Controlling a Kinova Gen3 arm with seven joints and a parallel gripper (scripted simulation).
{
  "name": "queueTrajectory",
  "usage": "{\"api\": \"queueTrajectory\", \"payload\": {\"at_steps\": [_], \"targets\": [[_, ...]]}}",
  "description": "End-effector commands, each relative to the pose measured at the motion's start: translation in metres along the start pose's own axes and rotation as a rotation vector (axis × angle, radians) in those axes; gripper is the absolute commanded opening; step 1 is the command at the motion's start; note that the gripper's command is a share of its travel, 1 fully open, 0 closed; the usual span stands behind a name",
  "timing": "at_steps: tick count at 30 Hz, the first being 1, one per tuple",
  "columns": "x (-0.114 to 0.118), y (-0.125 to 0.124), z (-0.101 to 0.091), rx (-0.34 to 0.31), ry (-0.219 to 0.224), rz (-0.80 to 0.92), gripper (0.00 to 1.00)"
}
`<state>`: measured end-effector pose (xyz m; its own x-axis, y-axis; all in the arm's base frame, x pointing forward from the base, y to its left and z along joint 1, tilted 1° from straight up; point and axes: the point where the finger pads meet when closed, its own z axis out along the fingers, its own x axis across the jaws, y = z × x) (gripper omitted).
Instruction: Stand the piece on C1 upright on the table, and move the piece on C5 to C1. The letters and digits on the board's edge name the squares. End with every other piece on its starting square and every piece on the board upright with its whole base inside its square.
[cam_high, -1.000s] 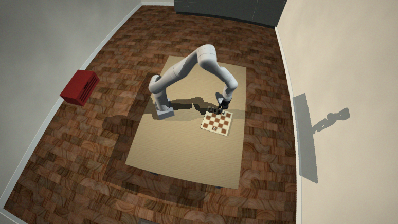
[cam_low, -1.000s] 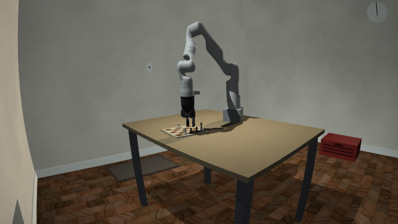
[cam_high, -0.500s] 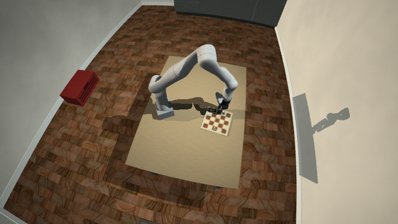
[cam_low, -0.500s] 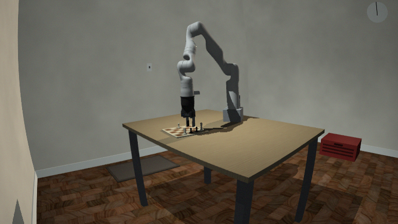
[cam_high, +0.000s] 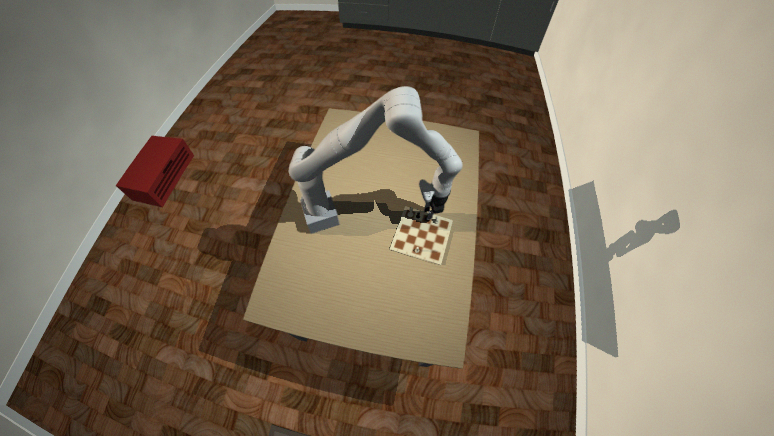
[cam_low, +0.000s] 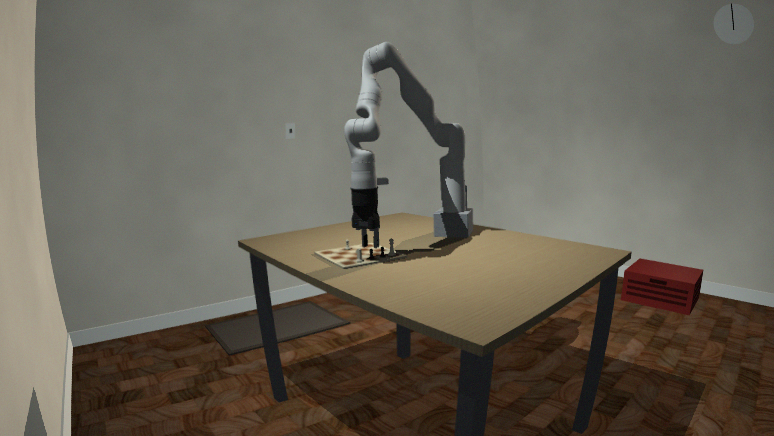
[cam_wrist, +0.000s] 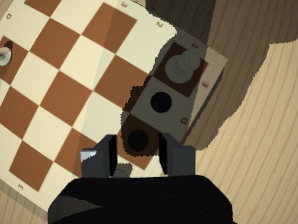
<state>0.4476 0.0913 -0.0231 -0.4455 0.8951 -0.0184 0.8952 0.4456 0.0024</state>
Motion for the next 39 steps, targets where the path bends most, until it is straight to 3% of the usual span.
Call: {"api": "queueTrajectory", "payload": {"at_steps": [1, 13, 39], "targets": [[0.0, 0.0, 0.002, 0.0, 0.0, 0.0, 0.68], [0.0, 0.0, 0.025, 0.0, 0.0, 0.0, 0.68], [0.0, 0.0, 0.03, 0.0, 0.0, 0.0, 0.68]]}}
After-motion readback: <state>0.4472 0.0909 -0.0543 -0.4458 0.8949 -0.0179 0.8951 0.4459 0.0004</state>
